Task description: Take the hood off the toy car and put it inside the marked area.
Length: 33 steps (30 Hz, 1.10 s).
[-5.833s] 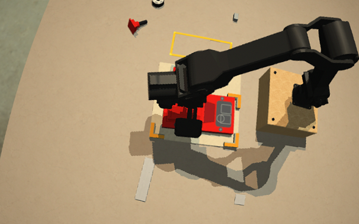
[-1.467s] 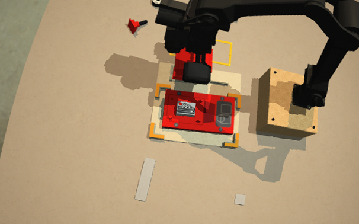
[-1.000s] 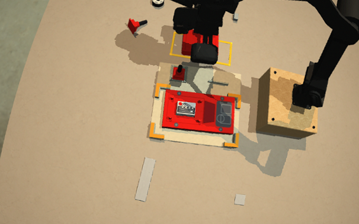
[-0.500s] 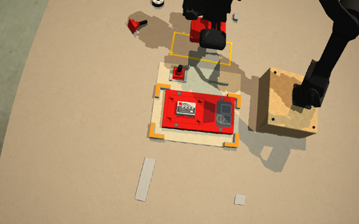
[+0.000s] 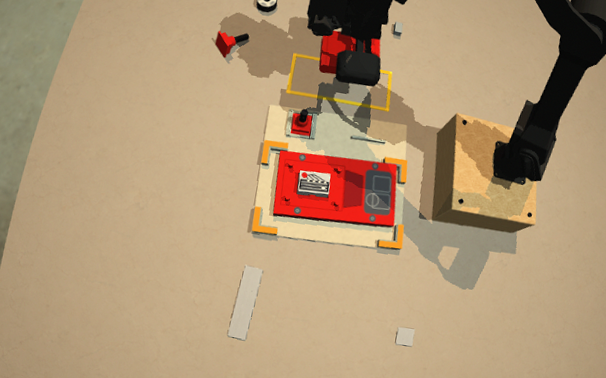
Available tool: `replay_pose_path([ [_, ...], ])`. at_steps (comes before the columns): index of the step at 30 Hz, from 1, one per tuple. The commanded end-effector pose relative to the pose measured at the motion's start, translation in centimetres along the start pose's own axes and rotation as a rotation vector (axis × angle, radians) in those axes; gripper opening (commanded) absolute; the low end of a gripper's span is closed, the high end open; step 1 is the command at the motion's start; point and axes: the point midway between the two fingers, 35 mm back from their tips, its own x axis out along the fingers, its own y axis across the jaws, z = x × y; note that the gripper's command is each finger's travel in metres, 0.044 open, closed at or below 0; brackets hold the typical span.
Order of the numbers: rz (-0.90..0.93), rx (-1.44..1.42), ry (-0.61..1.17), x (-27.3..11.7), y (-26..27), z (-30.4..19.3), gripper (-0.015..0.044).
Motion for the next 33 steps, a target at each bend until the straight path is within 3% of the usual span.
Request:
replay_pose_path([
  [1, -0.003, -0.003, 0.004, 0.3, -0.1, -0.1, 0.0],
  [33, -0.003, -0.003, 0.004, 2.4, -0.1, 0.0, 0.0],
])
